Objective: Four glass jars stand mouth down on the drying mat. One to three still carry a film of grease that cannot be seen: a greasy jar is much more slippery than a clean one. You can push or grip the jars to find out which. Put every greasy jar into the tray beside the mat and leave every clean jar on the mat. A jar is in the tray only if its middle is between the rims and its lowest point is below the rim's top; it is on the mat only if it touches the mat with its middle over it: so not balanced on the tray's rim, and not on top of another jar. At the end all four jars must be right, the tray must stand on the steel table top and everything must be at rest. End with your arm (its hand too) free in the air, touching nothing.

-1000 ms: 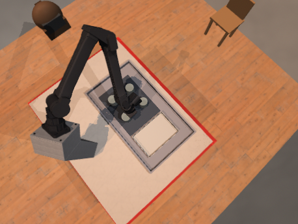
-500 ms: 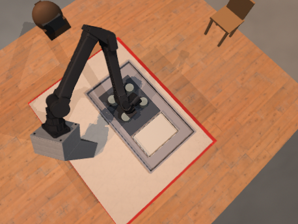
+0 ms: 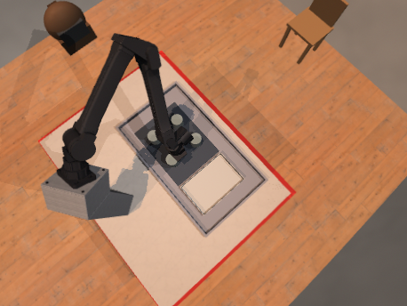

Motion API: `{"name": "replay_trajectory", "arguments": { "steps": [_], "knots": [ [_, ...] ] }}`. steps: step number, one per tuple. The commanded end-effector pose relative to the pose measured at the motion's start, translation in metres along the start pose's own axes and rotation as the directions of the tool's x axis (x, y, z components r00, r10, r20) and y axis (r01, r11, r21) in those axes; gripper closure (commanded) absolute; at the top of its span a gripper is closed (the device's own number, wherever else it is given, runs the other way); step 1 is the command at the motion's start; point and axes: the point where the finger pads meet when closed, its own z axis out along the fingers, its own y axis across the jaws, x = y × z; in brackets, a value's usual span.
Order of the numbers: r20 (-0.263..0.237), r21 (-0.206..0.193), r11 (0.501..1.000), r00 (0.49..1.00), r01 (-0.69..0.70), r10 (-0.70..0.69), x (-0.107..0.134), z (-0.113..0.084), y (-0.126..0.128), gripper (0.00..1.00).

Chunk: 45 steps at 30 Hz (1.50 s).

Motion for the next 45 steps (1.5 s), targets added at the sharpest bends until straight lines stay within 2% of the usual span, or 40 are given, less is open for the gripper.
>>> {"name": "replay_trajectory", "arguments": {
  "steps": [1,45],
  "knots": [
    [-0.036,0.000,1.000,0.999,-0.021,0.021,0.0244,-0.0008,0.0032,1.00],
    [-0.036,0.000,1.000,0.999,-0.021,0.021,0.0298,-0.0010,0.0033,1.00]
  ]
}}
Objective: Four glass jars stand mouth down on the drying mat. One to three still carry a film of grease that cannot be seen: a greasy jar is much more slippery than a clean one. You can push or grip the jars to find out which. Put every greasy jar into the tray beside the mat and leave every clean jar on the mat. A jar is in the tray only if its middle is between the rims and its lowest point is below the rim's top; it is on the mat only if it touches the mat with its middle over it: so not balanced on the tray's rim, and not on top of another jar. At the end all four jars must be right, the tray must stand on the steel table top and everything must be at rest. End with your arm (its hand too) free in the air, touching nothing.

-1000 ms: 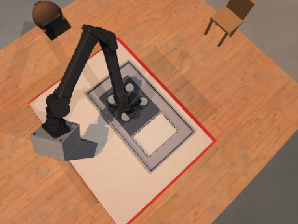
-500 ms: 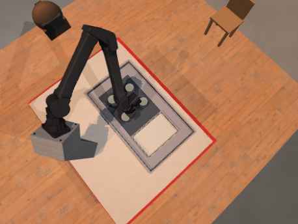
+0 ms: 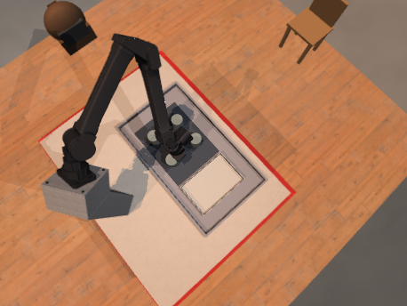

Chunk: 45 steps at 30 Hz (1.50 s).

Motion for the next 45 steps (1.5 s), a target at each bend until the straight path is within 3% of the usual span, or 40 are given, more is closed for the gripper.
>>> {"name": "replay_trajectory", "arguments": {
  "steps": [1,45],
  "knots": [
    [-0.045,0.000,1.000,0.999,-0.025,0.025,0.0289,-0.0005,0.0033,1.00],
    [-0.045,0.000,1.000,0.999,-0.025,0.025,0.0340,-0.0007,0.0034,1.00]
  ]
}}
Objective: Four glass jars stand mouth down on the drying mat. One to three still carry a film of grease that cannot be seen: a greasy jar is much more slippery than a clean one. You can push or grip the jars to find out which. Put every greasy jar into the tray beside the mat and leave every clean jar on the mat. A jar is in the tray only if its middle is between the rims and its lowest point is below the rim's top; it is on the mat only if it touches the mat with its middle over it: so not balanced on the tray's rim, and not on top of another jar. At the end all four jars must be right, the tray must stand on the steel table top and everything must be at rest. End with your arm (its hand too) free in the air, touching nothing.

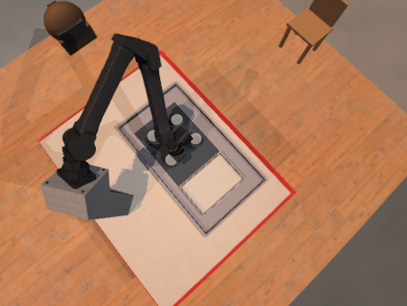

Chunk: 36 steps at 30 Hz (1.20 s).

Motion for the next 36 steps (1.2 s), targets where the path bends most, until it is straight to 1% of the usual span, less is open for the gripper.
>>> {"name": "replay_trajectory", "arguments": {
  "steps": [1,36],
  "knots": [
    [-0.053,0.000,1.000,0.998,-0.028,0.028,0.0331,-0.0002,0.0035,1.00],
    [-0.053,0.000,1.000,0.998,-0.028,0.028,0.0373,-0.0004,0.0036,1.00]
  ]
}}
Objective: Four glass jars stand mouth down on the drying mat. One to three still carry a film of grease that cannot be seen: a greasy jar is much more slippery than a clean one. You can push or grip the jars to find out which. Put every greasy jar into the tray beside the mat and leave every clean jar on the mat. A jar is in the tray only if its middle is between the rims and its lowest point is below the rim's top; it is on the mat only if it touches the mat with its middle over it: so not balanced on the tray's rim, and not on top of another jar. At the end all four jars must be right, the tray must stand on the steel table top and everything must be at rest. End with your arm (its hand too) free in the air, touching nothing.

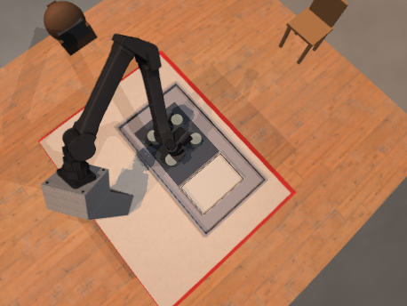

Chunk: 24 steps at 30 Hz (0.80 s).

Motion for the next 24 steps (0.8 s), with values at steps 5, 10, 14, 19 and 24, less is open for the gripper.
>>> {"name": "replay_trajectory", "arguments": {
  "steps": [5,10,14,19,24],
  "knots": [
    [-0.060,0.000,1.000,0.998,-0.030,0.030,0.0371,0.0000,0.0036,1.00],
    [-0.060,0.000,1.000,0.998,-0.030,0.030,0.0375,0.0000,0.0036,1.00],
    [-0.060,0.000,1.000,0.998,-0.030,0.030,0.0380,-0.0001,0.0036,1.00],
    [-0.060,0.000,1.000,0.998,-0.030,0.030,0.0387,-0.0001,0.0037,1.00],
    [-0.060,0.000,1.000,0.998,-0.030,0.030,0.0393,-0.0001,0.0037,1.00]
  ]
}}
